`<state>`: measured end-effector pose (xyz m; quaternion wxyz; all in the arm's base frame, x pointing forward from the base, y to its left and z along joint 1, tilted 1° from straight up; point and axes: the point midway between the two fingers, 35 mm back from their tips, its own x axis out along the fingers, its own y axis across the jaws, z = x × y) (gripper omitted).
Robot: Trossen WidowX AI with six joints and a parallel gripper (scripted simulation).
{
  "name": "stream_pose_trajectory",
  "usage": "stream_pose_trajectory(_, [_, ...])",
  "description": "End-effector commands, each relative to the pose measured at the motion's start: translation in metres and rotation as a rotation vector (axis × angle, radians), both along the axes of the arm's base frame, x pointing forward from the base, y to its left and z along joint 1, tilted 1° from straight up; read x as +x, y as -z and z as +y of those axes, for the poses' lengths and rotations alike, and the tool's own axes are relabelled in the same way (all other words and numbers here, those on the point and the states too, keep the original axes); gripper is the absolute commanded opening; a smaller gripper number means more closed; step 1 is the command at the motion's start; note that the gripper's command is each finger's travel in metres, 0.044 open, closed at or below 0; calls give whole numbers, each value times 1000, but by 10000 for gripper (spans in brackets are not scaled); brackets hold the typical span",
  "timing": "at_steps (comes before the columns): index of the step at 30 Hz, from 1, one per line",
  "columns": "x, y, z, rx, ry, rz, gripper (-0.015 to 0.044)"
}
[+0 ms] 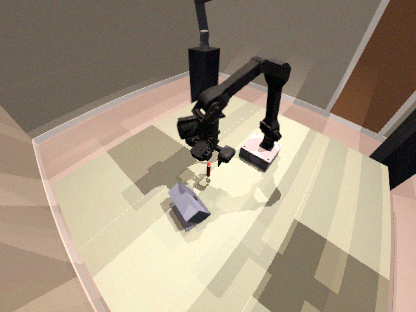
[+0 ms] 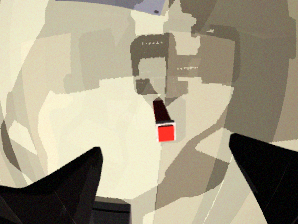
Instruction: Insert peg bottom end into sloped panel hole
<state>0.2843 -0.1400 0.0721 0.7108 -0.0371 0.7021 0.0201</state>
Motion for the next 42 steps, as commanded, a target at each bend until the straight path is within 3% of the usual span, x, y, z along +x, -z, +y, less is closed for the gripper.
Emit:
stream_pose_trajectory(1, [1, 4, -1, -5, -7, 3, 440])
stream_pose_trajectory(42, [1, 62, -3, -5, -7, 4, 440])
